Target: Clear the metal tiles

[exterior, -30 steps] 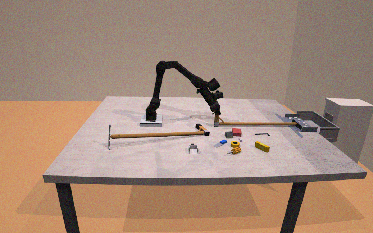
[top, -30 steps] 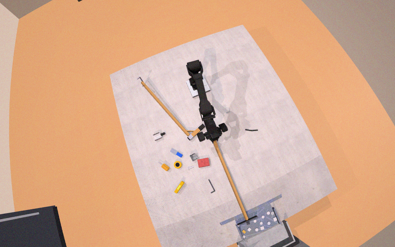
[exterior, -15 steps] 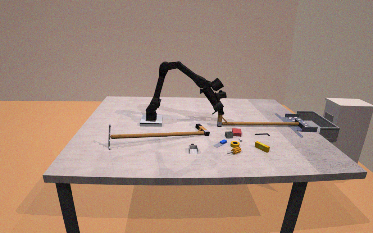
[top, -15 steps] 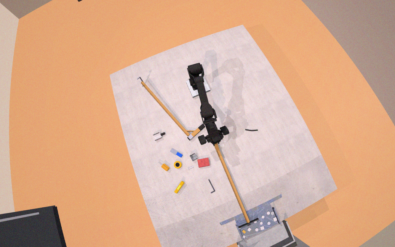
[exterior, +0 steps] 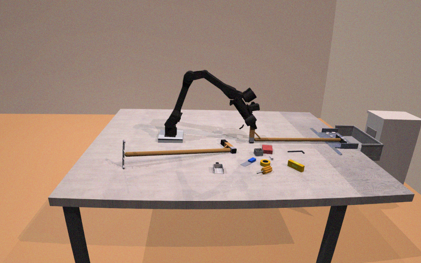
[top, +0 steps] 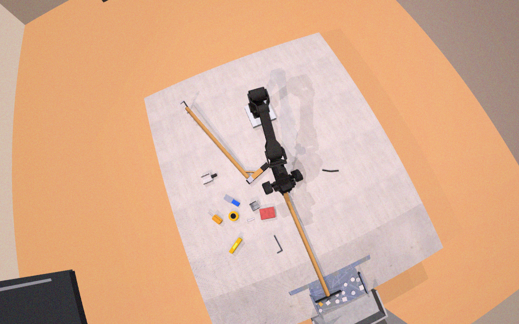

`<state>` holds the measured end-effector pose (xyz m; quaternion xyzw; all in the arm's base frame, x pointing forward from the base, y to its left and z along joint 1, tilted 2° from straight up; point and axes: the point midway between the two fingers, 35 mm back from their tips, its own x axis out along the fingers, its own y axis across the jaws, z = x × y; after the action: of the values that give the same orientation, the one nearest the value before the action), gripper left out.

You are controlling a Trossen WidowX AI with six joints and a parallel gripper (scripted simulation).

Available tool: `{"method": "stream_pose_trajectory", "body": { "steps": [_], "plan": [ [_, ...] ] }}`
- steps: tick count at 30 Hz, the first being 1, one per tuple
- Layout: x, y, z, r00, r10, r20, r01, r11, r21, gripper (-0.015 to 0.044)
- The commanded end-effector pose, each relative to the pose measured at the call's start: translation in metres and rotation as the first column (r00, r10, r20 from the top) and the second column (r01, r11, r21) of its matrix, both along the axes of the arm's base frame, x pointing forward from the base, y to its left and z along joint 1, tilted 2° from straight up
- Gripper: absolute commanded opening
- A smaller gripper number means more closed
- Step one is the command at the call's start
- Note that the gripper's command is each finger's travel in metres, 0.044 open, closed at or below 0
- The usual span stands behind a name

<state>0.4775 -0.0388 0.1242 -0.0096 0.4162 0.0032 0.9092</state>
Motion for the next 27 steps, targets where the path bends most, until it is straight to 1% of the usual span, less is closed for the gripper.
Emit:
{"method": "stream_pose_trajectory", "body": {
  "steps": [1, 27],
  "plan": [
    [0.008, -0.001, 0.004, 1.0, -0.004, 0.012, 0.004, 1.0, -0.001, 0.0],
    [0.045, 0.0, 0.007, 1.0, -0.004, 0.014, 0.004, 1.0, -0.001, 0.0]
  ]
}}
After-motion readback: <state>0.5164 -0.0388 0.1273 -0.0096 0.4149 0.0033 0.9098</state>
